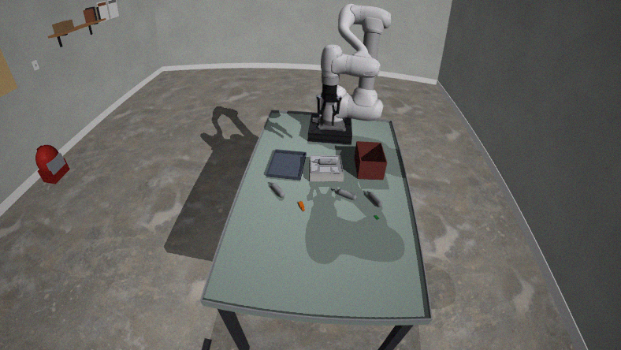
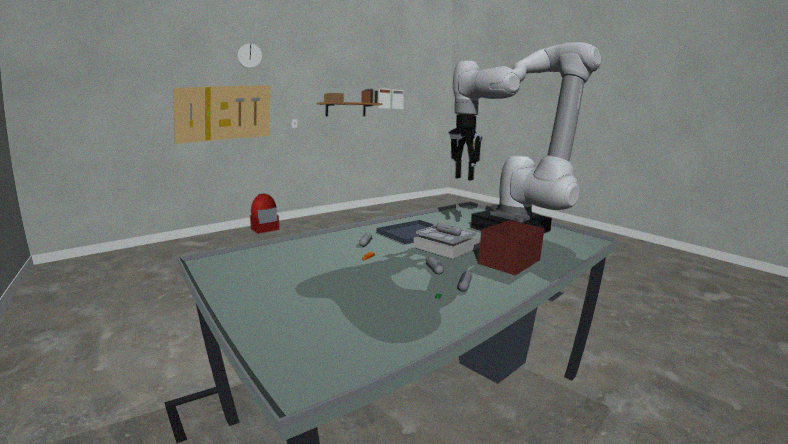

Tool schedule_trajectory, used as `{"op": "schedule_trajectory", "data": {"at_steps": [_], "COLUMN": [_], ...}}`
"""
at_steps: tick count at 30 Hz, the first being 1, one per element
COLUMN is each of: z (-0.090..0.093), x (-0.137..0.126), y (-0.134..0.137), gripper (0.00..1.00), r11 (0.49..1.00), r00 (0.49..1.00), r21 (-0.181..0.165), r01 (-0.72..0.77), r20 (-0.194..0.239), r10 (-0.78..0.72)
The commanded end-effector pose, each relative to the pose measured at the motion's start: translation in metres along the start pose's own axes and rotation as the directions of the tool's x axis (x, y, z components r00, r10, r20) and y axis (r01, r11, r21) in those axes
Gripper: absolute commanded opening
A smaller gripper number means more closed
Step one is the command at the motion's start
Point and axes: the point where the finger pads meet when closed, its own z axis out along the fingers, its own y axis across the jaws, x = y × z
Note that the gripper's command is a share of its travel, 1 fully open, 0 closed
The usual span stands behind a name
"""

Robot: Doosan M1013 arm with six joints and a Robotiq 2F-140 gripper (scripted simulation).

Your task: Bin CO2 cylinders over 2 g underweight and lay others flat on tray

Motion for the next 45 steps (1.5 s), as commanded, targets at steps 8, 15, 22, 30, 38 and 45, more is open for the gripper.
{"op": "schedule_trajectory", "data": {"at_steps": [8,15,22,30,38,45], "z": [0.0,0.0,0.0,0.0,0.005,0.027], "x": [0.0,0.0,0.0,0.0,0.009,0.042], "y": [0.0,0.0,0.0,0.0,0.0,0.001], "gripper": [0.41,0.41,0.41,0.41,0.41,0.41], "r11": [1.0,1.0,1.0,1.0,0.993,0.876], "r00": [1.0,1.0,1.0,1.0,0.993,0.876], "r21": [0.0,0.0,0.0,0.0,0.0,-0.003], "r01": [0.0,0.0,0.0,0.0,0.12,0.482], "r20": [-0.001,-0.001,-0.001,-0.001,-0.001,0.001], "r10": [0.0,0.0,0.0,0.0,-0.12,-0.482]}}
